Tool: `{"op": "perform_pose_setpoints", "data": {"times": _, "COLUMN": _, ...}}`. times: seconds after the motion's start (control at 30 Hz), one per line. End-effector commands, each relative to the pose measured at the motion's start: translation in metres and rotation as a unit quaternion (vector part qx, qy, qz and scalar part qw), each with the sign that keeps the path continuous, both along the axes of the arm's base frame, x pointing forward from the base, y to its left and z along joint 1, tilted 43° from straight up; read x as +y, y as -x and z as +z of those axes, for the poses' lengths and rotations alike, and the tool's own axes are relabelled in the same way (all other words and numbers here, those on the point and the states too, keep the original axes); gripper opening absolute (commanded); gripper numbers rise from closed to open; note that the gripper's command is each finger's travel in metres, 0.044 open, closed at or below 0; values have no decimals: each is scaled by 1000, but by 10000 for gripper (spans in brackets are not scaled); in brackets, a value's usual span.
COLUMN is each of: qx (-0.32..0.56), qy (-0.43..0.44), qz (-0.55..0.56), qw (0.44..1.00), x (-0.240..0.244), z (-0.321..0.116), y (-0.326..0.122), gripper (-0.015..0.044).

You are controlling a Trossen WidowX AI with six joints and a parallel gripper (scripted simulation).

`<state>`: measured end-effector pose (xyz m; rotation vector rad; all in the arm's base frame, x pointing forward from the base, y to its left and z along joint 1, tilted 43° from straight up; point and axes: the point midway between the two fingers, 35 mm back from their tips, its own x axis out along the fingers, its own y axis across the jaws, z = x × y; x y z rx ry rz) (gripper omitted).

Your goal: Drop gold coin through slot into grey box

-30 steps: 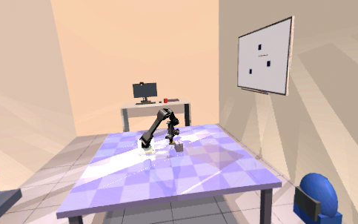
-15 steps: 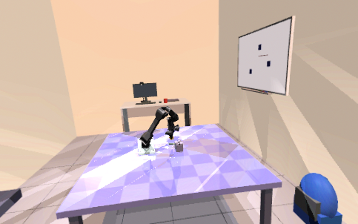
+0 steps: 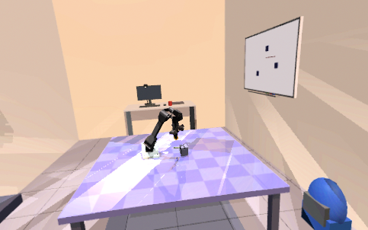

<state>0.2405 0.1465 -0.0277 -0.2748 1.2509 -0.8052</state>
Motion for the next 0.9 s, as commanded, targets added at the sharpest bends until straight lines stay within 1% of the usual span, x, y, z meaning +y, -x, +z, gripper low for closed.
{"op": "perform_pose_setpoints", "data": {"times": 0.0, "qx": -6, "qy": -6, "qz": -2, "qw": 1000, "x": 8, "z": 8, "y": 0, "gripper": 0}}
{"op": "perform_pose_setpoints", "data": {"times": 0.17, "qx": -14, "qy": -7, "qz": -11, "qw": 1000, "x": 10, "z": 10, "y": 0, "gripper": 0}}
{"op": "perform_pose_setpoints", "data": {"times": 0.5, "qx": -127, "qy": -22, "qz": -136, "qw": 982, "x": 10, "z": 11, "y": 2, "gripper": 0}}
{"op": "perform_pose_setpoints", "data": {"times": 0.87, "qx": -248, "qy": -38, "qz": -270, "qw": 929, "x": 10, "z": 11, "y": 3, "gripper": 0}}
